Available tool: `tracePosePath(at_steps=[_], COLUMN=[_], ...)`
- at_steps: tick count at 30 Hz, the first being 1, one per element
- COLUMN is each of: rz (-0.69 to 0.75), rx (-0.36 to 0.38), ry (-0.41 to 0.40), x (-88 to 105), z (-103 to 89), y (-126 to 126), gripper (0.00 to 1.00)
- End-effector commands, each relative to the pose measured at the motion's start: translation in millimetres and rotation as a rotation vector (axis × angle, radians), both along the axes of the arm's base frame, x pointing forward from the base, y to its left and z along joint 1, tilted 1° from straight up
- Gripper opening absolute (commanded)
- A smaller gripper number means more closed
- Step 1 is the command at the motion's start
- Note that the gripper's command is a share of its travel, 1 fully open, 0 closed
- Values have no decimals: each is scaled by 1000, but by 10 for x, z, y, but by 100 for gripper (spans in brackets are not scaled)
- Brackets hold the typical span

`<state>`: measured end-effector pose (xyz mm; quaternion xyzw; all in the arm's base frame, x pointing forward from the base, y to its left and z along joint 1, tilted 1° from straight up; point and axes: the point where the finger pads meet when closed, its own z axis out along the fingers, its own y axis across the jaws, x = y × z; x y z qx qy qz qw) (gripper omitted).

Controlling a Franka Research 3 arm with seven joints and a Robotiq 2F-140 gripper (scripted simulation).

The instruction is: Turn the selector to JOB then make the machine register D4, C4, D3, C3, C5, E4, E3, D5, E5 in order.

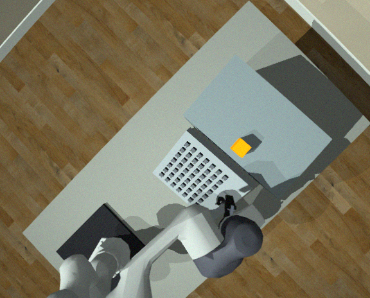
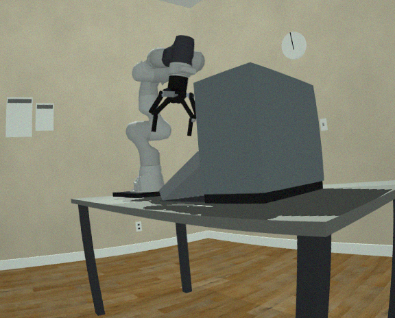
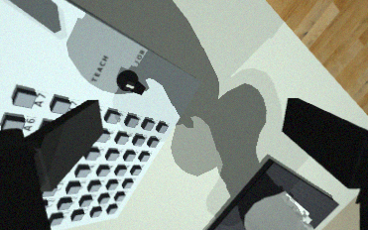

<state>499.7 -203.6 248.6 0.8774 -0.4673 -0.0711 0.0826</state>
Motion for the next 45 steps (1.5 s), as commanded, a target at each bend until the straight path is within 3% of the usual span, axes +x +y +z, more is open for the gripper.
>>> tracePosePath(at_steps=[1, 19, 29, 36, 45], rz=[0, 0, 0, 4, 259], rx=[0, 0, 0, -1, -33], ry=[0, 0, 0, 0, -18], x=[0, 0, -3, -3, -35], z=[1, 8, 329, 347, 280], y=[0, 0, -2, 0, 188], gripper=[100, 100, 100, 100, 100])
